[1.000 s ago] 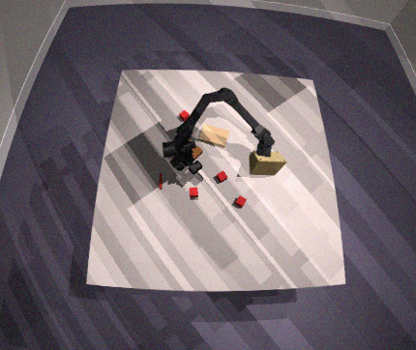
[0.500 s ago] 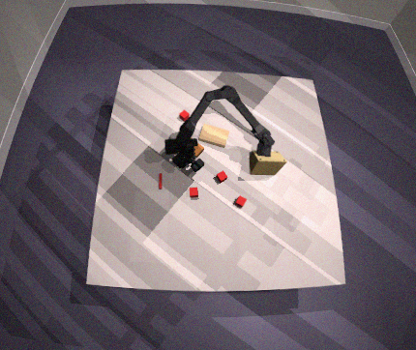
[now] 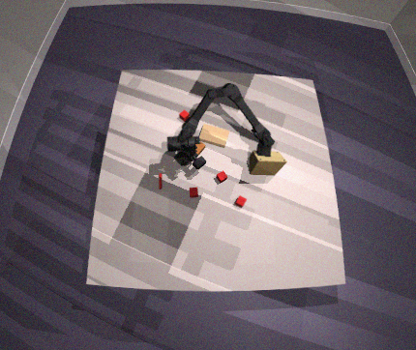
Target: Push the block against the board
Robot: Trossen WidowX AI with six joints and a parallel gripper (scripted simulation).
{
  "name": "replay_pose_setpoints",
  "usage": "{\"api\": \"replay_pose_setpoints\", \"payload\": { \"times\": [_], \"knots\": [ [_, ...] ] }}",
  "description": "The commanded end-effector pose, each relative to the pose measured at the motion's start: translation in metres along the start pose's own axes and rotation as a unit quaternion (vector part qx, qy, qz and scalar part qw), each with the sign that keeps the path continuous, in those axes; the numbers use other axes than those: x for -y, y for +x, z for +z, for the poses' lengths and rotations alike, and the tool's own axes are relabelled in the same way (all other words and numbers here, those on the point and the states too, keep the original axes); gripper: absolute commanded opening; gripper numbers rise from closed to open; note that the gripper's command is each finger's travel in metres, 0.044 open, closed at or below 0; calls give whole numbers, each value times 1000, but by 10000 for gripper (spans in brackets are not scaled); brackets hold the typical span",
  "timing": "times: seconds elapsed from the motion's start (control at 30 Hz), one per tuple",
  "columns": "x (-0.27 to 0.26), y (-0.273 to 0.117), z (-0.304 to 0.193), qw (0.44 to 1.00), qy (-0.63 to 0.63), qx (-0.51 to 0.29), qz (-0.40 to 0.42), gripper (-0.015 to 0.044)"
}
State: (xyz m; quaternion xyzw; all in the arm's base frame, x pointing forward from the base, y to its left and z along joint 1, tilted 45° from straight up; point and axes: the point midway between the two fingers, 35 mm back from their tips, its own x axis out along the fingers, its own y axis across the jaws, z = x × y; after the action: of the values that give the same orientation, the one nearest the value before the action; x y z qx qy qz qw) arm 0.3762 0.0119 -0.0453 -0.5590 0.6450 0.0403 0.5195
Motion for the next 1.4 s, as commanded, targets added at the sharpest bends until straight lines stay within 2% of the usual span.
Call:
{"api": "replay_pose_setpoints", "payload": {
  "times": [0.0, 0.6, 1.37],
  "knots": [
    [2, 5, -9, 1000, 2, -8, 2, 0],
    [5, 5, -26, 1000, 2, -8, 3, 0],
    [6, 5, 8, 1000, 3, -8, 2, 0]
  ]
}}
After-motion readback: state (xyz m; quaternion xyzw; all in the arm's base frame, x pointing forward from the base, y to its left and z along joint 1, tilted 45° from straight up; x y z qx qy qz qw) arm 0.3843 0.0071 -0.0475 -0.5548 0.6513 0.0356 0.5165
